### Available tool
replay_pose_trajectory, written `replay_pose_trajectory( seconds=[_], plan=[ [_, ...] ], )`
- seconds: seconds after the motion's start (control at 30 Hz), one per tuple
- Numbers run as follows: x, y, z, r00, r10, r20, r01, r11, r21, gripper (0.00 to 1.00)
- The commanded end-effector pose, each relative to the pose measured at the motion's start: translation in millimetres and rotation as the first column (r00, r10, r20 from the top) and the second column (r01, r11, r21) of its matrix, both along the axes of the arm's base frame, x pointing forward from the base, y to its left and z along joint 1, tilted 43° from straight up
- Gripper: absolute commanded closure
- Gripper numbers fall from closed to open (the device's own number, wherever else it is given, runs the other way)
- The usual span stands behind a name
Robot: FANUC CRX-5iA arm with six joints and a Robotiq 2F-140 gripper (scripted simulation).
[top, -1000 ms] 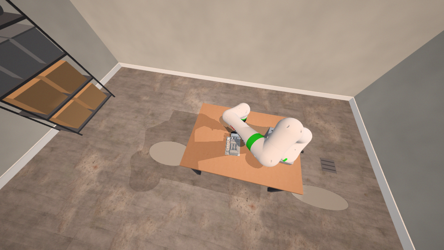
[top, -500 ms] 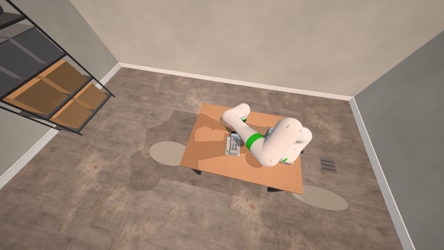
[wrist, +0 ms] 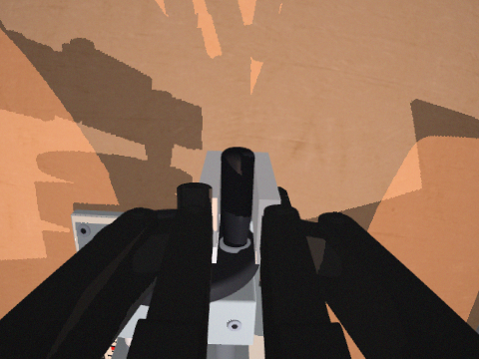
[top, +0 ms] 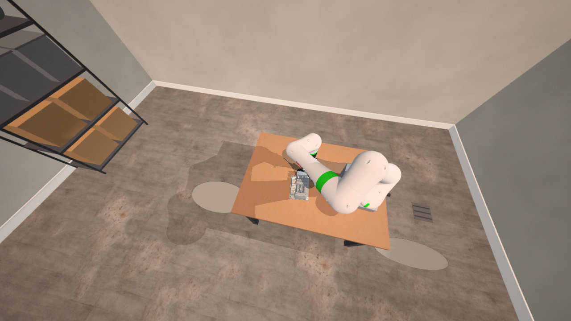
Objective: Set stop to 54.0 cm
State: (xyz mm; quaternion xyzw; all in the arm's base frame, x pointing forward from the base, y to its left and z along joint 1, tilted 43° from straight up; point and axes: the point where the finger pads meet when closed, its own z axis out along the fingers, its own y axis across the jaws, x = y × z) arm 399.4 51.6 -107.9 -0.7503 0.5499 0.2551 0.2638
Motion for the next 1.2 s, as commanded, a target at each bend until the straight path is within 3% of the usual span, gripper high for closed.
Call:
replay_pose_trajectory(
  seconds=[0.0, 1.17],
  plan=[
    [0, 1, -1, 1.000, 0.000, 0.000, 0.000, 1.000, 0.000, 0.96],
    [5, 14, -13, 1.000, 0.000, 0.000, 0.000, 1.000, 0.000, 0.96]
  ],
)
